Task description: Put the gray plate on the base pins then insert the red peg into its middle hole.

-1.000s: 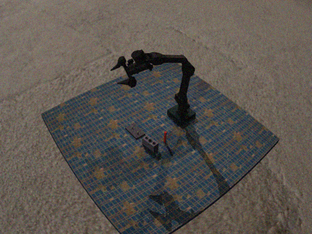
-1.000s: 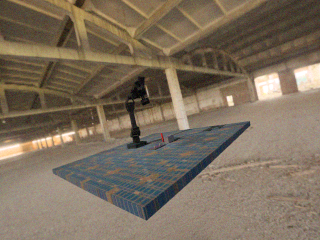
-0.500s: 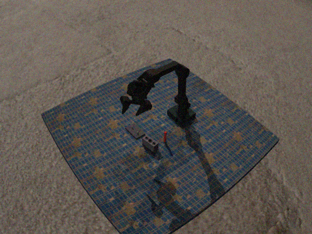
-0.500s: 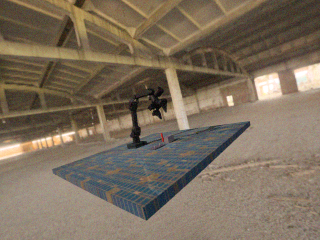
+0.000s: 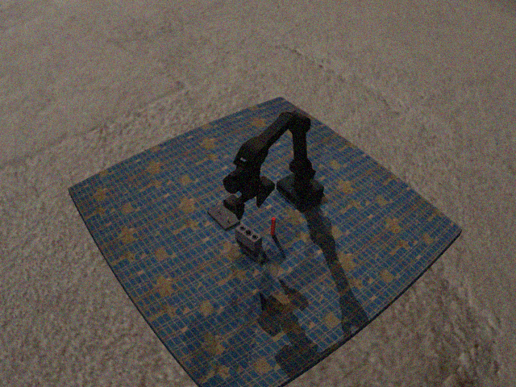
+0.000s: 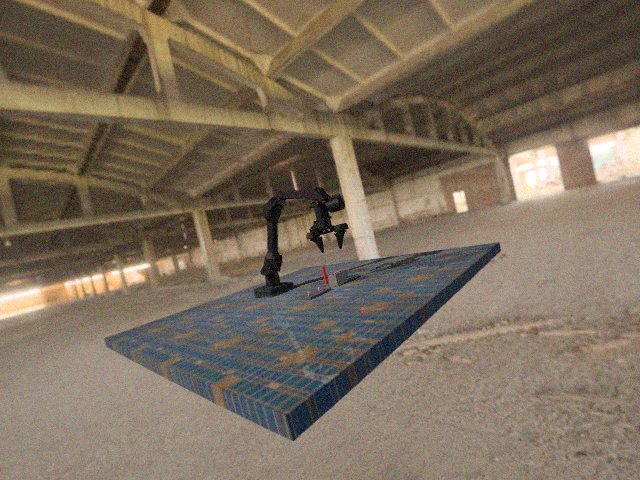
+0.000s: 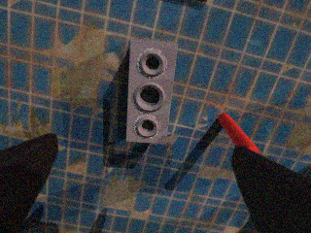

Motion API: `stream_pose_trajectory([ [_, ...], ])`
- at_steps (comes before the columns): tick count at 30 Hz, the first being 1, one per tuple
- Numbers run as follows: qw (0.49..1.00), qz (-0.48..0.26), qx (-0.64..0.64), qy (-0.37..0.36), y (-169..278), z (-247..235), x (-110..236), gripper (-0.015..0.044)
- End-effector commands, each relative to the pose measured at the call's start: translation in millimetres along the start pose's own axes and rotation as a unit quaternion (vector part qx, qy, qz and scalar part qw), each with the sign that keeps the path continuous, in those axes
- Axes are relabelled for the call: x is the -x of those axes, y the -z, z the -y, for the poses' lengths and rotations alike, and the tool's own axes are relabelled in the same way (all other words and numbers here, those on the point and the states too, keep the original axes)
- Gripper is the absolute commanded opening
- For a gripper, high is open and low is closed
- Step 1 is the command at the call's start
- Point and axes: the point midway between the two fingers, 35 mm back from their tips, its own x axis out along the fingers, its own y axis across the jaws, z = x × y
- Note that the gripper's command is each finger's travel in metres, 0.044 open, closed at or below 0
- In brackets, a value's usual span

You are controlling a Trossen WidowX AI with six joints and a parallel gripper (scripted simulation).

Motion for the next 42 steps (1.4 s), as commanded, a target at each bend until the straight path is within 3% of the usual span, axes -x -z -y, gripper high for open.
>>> stream_pose_trajectory([
  [1, 1.0, -0.003, 0.004, 0.011, 2.0, 1.5, -30.8, 0.044],
  [4, 1.0, -0.003, 0.004, 0.011, 2.0, 3.9, -61.0, 0.044],
  [42, 1.0, -0.003, 0.004, 0.011, 2.9, 0.8, -116.5, 0.044],
])
